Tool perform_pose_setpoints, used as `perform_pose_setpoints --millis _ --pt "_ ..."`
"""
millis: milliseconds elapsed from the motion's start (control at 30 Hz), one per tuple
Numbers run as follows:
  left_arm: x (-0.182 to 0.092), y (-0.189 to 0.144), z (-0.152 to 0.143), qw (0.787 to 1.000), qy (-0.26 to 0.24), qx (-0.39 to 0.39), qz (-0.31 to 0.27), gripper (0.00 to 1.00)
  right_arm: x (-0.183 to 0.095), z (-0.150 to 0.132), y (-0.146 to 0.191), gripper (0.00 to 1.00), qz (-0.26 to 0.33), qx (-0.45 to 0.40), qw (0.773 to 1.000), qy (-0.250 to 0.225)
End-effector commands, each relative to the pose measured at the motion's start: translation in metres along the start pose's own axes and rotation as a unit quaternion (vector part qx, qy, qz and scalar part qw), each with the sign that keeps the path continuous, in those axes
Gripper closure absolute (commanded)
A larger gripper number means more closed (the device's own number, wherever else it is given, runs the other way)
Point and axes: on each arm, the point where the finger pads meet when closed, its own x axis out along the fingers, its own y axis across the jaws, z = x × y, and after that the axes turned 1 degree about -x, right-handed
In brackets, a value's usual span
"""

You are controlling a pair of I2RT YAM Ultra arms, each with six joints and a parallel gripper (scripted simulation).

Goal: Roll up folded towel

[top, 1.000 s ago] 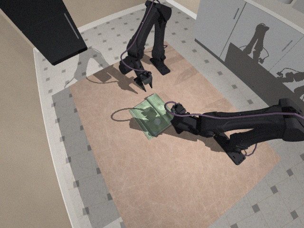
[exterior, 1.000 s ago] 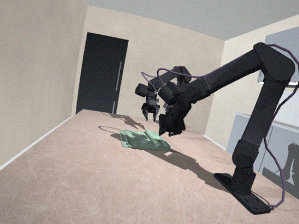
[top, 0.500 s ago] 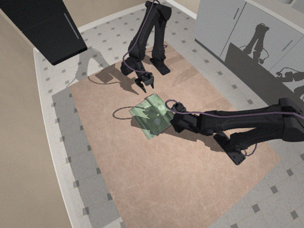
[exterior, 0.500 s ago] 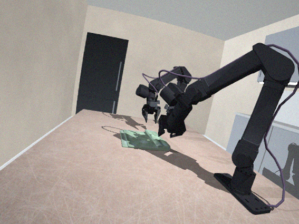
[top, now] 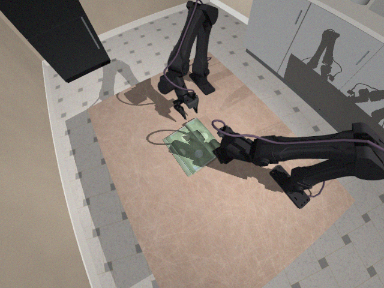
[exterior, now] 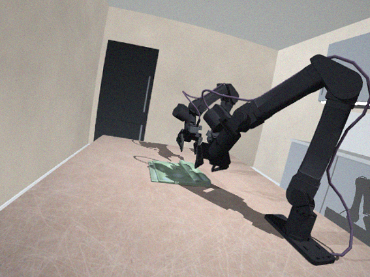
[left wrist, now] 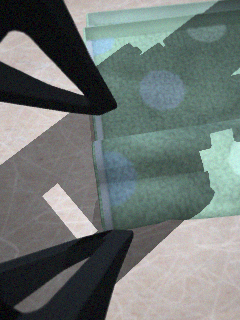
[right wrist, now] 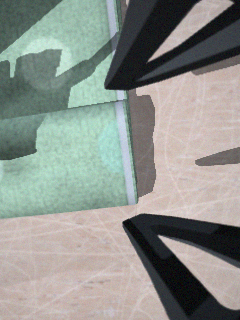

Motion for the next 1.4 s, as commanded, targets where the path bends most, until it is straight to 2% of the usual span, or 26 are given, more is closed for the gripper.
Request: perform_pose_setpoints --millis 0,700,1133,1367 --pt "-0.004 0.005 0.013 0.999 -0.018 0.010 0.032 0.29 -0.001 0.011 -0.005 0.29 -0.031 -0.020 0.999 -0.012" --pt "0.006 0.000 0.028 0.994 -0.020 0.053 0.094 0.12 0.011 0.028 -0.004 0.12 -0.085 -0.076 0.993 -0.016" --pt "0.008 -0.001 0.031 0.992 -0.020 0.062 0.108 0.02 0.014 0.032 -0.003 0.02 -0.096 -0.088 0.991 -0.017" --pt "0.018 -0.002 0.024 0.992 -0.020 0.062 0.108 0.02 0.014 0.032 -0.003 0.02 -0.096 -0.088 0.991 -0.017"
